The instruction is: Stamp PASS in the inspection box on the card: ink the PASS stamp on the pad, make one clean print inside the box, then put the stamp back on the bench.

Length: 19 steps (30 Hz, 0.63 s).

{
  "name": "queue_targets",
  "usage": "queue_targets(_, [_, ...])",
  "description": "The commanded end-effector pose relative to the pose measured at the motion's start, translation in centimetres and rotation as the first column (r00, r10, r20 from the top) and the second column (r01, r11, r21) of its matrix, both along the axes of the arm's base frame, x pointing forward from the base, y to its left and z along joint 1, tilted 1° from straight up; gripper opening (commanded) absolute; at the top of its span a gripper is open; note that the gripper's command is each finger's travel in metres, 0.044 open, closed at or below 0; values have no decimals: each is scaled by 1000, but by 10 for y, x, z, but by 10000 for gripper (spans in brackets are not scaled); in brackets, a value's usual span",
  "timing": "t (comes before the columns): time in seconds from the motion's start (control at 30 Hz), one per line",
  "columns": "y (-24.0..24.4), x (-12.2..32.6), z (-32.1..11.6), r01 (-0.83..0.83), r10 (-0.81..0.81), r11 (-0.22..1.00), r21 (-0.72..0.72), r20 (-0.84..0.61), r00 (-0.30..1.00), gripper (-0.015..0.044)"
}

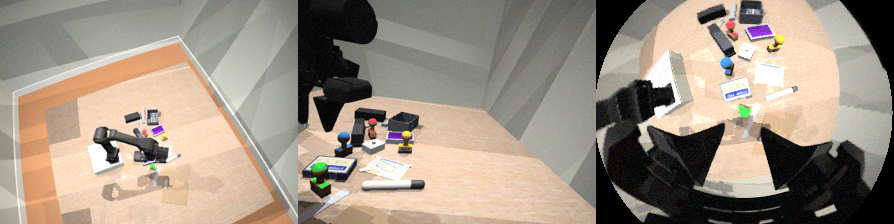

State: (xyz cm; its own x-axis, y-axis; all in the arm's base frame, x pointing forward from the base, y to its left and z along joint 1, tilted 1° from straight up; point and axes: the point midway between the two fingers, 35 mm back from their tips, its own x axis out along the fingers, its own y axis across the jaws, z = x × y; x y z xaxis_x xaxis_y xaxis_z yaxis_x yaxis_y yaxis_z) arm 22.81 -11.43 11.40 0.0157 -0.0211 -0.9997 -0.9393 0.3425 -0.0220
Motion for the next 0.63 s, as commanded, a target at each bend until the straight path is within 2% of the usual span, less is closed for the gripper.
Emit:
queue_targets(0.0, [0,0,5,2,-2,1000,-2,11,1000,261])
queue_targets(0.6, [0,0,3,0,0,1000,-2,5,1000,261])
